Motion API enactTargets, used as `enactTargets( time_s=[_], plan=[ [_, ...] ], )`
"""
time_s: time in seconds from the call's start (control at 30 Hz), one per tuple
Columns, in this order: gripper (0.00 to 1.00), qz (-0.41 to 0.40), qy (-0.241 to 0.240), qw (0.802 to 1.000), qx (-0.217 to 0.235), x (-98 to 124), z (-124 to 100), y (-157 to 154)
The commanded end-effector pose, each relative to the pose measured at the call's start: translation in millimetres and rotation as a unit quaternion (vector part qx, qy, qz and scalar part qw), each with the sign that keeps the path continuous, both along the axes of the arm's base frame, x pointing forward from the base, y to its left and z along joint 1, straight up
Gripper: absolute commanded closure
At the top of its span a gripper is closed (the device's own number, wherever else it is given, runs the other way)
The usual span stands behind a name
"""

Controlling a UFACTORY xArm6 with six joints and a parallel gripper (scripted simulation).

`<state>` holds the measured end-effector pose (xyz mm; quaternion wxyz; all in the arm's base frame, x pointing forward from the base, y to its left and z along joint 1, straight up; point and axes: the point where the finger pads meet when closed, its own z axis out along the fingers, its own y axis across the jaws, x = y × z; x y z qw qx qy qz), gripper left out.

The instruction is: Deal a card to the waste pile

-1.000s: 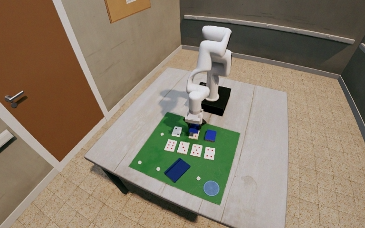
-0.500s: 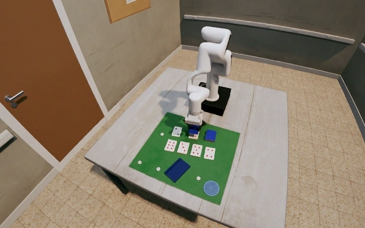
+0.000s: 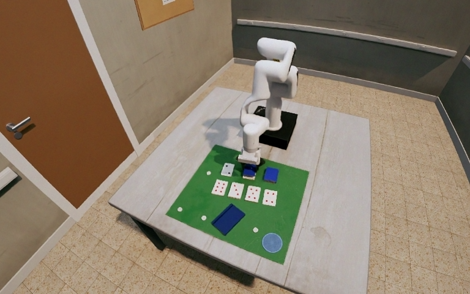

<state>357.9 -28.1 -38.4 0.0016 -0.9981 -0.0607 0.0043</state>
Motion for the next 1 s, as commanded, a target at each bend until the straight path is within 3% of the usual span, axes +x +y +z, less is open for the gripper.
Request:
enactTargets(
  time_s=[0.0, 0.97],
  plan=[
    [0.27, 0.000, -0.002, 1.000, 0.000, 2, -3, 0],
    [0.27, 0.000, -0.002, 1.000, 0.000, 2, -13, 0]
  ],
)
